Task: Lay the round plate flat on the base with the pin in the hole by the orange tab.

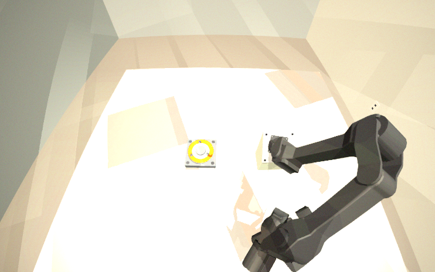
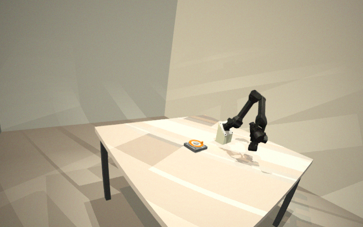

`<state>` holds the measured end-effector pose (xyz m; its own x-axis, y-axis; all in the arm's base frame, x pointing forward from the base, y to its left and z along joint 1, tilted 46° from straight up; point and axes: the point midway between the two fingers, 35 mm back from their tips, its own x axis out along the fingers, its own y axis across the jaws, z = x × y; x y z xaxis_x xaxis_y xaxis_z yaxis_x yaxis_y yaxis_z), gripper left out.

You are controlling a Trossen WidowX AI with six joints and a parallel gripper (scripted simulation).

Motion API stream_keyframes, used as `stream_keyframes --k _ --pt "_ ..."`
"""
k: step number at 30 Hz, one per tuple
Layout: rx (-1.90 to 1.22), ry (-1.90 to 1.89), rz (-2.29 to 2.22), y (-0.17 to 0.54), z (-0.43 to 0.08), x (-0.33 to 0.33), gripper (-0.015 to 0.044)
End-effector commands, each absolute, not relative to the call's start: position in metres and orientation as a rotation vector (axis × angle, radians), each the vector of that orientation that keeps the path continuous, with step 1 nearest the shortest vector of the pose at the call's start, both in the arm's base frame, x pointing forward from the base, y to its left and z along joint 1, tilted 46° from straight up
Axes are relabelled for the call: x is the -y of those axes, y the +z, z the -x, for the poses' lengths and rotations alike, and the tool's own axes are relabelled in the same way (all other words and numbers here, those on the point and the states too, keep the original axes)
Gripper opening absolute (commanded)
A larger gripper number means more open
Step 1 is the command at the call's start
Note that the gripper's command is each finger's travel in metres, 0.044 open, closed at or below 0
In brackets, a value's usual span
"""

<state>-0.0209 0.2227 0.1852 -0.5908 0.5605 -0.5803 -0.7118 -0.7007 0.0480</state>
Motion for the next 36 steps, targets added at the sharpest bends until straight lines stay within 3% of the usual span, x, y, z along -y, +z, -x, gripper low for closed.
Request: stream_keyframes --k 1,13,19,27,36 --pt "-0.517 2.048 0.604 0.187 -0.034 -0.233 0.0" --pt "-0.961 1.551 0.301 0.141 -0.156 -0.206 0.0" --pt "-1.228 1.237 0.026 0.089 -0.215 -0.154 0.0" --pt "-1.438 0.895 -0.311 0.029 -0.245 -0.079 0.0" --pt "-1.534 0.719 -0.542 0.003 -0.249 -0.042 0.0"
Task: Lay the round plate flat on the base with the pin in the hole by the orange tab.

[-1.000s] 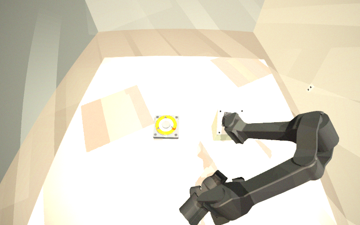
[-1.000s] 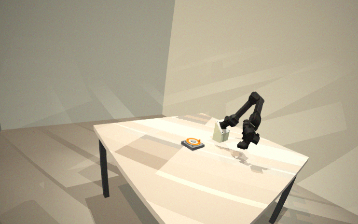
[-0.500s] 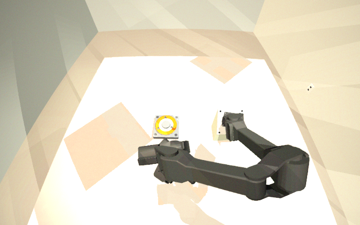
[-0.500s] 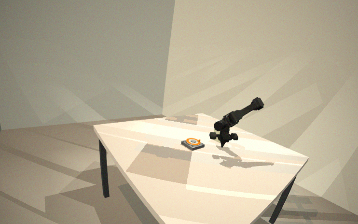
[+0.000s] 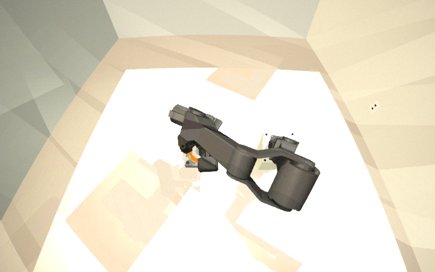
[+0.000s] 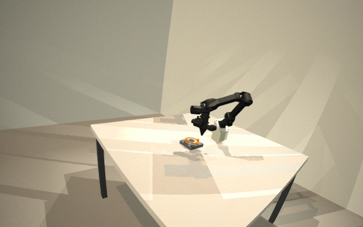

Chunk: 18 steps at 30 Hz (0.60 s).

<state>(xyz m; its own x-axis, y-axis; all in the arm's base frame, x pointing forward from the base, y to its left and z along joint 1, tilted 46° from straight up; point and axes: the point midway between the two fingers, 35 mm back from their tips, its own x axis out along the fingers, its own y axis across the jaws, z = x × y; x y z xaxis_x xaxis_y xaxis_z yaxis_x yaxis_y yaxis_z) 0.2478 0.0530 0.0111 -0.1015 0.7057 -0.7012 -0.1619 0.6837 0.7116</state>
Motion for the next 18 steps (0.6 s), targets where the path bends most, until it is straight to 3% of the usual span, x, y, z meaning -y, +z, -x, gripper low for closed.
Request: stream_keyframes --k 1,18 --pt "-1.534 0.719 -0.542 0.004 -0.25 -0.043 0.0" --pt "-1.533 0.72 -0.543 -0.029 -0.246 -0.078 0.0"
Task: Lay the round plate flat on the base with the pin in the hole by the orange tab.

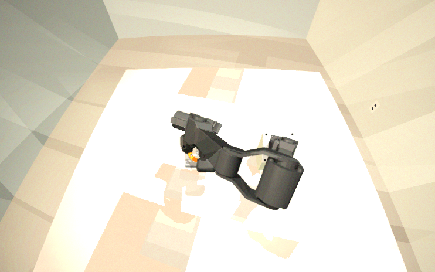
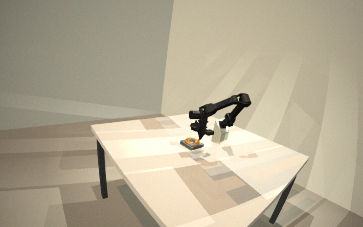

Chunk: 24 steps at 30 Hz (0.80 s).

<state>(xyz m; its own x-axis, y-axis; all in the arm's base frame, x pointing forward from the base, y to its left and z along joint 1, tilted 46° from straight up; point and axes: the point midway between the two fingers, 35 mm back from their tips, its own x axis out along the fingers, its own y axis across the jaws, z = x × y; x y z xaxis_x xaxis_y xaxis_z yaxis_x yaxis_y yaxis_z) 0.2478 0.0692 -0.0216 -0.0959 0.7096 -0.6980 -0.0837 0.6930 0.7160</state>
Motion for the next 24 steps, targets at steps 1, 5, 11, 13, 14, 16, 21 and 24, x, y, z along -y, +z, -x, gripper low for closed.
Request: stream_keyframes --k 1,5,11,13,14,16,21,24 --pt "-1.533 0.72 -0.543 -0.029 -0.246 -0.078 0.0" --pt "-1.533 0.72 -0.543 -0.029 -0.246 -0.077 0.0" --pt "-1.533 0.72 -0.543 -0.034 -0.24 -0.072 0.0" --pt "-1.534 0.72 -0.543 -0.036 -0.237 -0.07 0.0" --pt "-1.534 0.72 -0.543 -0.037 -0.237 -0.069 0.0" --pt "-1.534 0.72 -0.543 -0.039 -0.236 -0.067 0.0" --pt "-1.534 0.72 -0.543 -0.043 -0.234 -0.065 0.0" --pt "-1.534 0.72 -0.543 -0.045 -0.233 -0.063 0.0"
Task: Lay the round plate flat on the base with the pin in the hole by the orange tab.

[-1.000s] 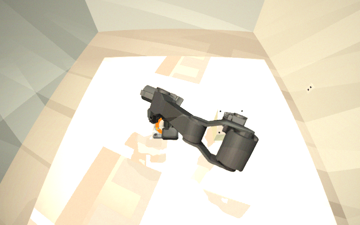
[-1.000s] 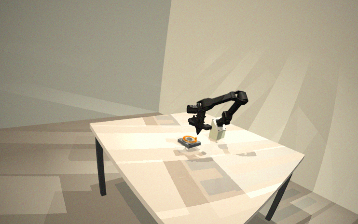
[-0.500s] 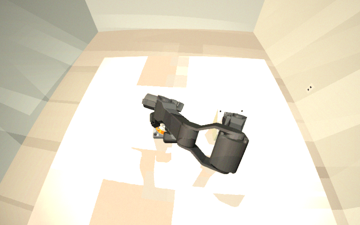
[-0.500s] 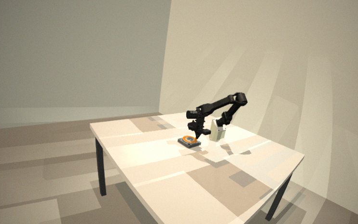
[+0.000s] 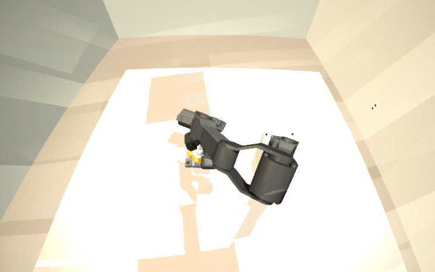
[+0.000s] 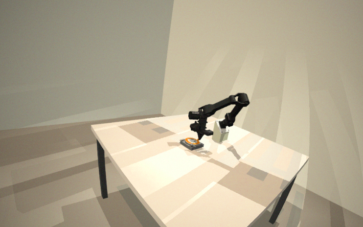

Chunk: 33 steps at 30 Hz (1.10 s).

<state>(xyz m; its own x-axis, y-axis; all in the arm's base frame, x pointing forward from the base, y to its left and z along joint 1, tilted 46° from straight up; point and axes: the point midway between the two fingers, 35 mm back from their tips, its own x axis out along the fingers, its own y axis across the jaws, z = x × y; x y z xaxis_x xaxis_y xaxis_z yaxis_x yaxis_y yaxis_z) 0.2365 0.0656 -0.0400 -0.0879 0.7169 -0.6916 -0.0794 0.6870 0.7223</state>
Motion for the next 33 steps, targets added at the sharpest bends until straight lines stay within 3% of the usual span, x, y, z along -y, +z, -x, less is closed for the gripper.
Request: stream_keyframes --k 1,33 --pt "-1.534 0.72 -0.543 -0.045 -0.233 -0.062 0.0" --pt "-1.533 0.718 -0.541 -0.07 -0.238 -0.037 0.0"
